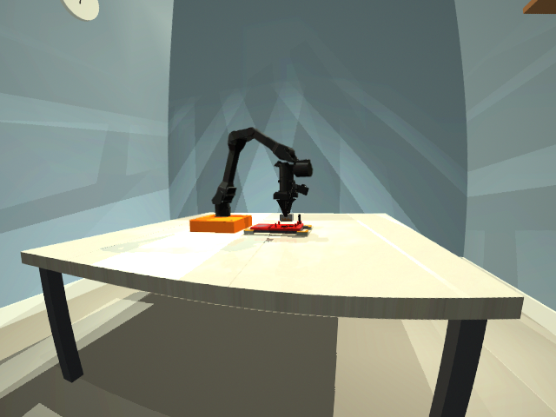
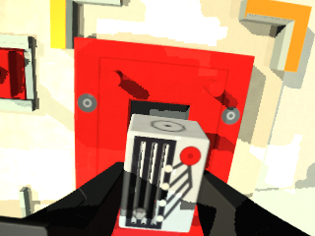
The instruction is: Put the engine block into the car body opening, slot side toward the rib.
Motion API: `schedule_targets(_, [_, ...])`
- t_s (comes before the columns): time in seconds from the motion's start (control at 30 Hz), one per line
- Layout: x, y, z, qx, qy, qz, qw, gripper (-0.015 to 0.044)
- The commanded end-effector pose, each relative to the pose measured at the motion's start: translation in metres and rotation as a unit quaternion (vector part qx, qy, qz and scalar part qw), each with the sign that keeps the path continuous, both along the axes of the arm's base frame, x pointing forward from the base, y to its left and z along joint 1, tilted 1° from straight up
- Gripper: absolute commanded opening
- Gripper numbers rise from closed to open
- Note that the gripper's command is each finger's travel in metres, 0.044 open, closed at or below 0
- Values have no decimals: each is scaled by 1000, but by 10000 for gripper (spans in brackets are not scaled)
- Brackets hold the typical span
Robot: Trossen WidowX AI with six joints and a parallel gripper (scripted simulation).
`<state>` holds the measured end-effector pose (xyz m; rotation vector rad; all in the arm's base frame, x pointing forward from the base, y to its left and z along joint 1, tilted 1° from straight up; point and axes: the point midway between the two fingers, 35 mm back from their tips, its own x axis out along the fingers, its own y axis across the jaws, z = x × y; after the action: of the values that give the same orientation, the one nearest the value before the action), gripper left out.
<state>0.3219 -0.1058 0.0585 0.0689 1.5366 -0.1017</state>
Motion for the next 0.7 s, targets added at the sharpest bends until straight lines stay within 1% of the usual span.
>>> schedule_targets(0.0, [0,0,0,3,-2,-48,999,158])
schedule_targets(0.3, [0,0,0,2,-2,-43,999,158])
schedule_targets(0.53, [0,1,0,0,0,43,999,158])
schedule_targets(0.67, [0,1,0,-1,1,66,998,158])
